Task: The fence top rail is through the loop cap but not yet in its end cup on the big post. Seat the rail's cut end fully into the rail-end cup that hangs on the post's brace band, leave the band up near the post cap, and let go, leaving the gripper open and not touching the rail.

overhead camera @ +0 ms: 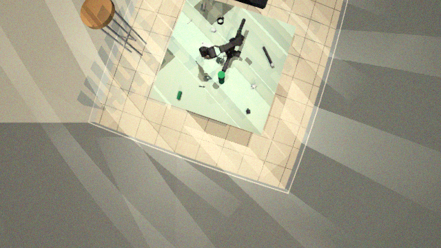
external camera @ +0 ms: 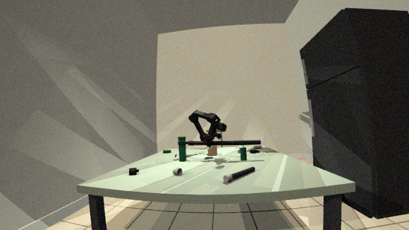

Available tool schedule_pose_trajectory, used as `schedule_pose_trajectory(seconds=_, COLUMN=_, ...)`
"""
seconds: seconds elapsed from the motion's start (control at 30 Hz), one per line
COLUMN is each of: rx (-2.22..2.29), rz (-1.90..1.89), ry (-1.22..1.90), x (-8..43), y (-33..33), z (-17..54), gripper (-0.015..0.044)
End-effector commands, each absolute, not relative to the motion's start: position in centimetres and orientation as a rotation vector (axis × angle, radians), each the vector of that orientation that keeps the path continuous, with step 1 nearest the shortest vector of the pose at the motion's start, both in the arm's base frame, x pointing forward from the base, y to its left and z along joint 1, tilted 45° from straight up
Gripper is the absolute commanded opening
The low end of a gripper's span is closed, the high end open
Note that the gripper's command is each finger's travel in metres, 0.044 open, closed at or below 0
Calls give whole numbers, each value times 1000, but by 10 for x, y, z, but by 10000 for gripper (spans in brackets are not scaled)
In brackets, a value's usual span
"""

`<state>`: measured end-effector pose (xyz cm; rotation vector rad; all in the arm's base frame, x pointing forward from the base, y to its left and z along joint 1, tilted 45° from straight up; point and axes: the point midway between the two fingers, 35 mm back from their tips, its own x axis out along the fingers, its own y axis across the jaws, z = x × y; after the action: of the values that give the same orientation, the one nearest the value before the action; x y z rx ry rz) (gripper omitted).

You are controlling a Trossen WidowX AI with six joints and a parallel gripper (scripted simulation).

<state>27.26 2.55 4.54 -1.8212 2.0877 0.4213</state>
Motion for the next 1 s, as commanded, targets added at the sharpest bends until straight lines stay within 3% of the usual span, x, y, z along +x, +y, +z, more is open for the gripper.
schedule_pose_trajectory(seconds=0.0, rx=-1821, rz=421, ry=2086, x=273, y=26, z=45, gripper=0)
schedule_pose_trajectory(seconds=0.97, rx=-1824, rz=423, ry=2081, x=273, y=15, z=63, gripper=0)
